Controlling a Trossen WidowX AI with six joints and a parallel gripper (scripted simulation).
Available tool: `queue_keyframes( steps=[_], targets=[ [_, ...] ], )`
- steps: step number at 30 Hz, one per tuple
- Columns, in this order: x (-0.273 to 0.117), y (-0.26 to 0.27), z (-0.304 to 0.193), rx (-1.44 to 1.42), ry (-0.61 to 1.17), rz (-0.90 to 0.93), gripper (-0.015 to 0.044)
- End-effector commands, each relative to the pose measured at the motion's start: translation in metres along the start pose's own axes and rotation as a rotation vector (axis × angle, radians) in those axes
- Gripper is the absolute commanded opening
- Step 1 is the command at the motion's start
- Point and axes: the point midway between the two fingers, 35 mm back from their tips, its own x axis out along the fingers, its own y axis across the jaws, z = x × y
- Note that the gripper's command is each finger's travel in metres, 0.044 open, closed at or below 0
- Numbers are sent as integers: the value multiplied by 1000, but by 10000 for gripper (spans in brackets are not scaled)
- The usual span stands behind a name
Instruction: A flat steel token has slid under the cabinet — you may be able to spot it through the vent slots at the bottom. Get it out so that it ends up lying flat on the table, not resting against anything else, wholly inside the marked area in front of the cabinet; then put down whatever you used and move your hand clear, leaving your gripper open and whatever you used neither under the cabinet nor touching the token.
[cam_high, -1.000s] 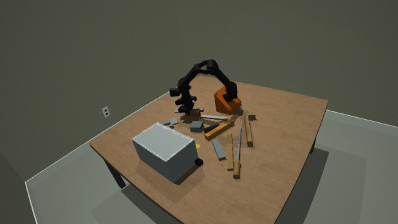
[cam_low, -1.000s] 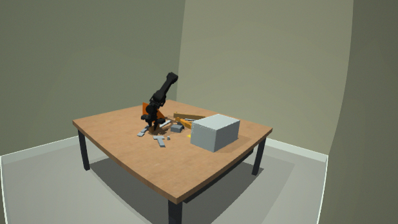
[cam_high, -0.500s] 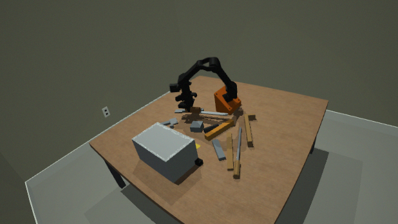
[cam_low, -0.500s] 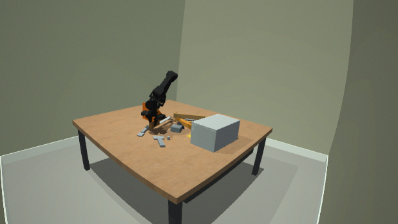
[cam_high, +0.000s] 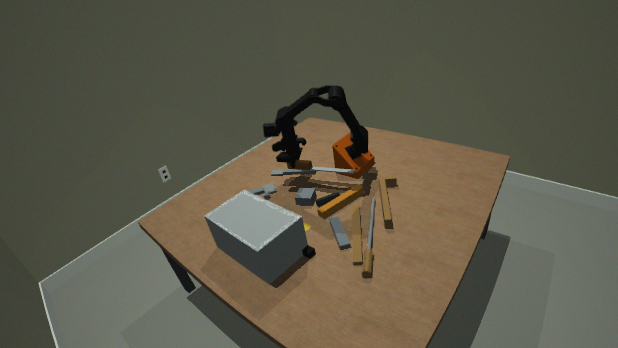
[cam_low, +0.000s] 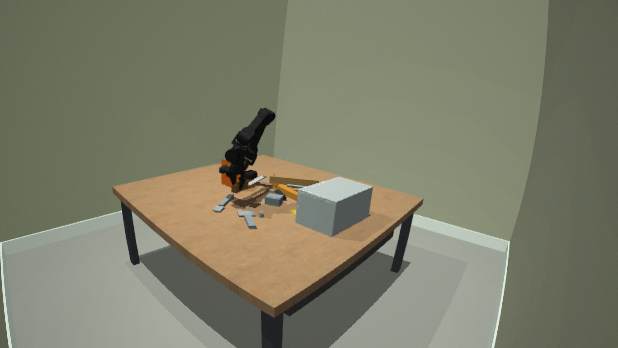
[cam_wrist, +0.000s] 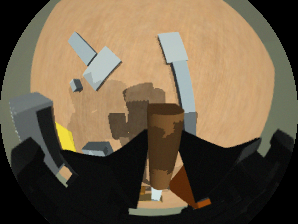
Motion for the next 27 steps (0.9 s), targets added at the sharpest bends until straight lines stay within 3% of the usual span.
queue_keyframes(
  steps=[1, 27],
  targets=[
    [-12, 1, 2, -4, -10, 4, 0],
    [-64, 7, 6, -3, -11, 3, 0]
  ],
)
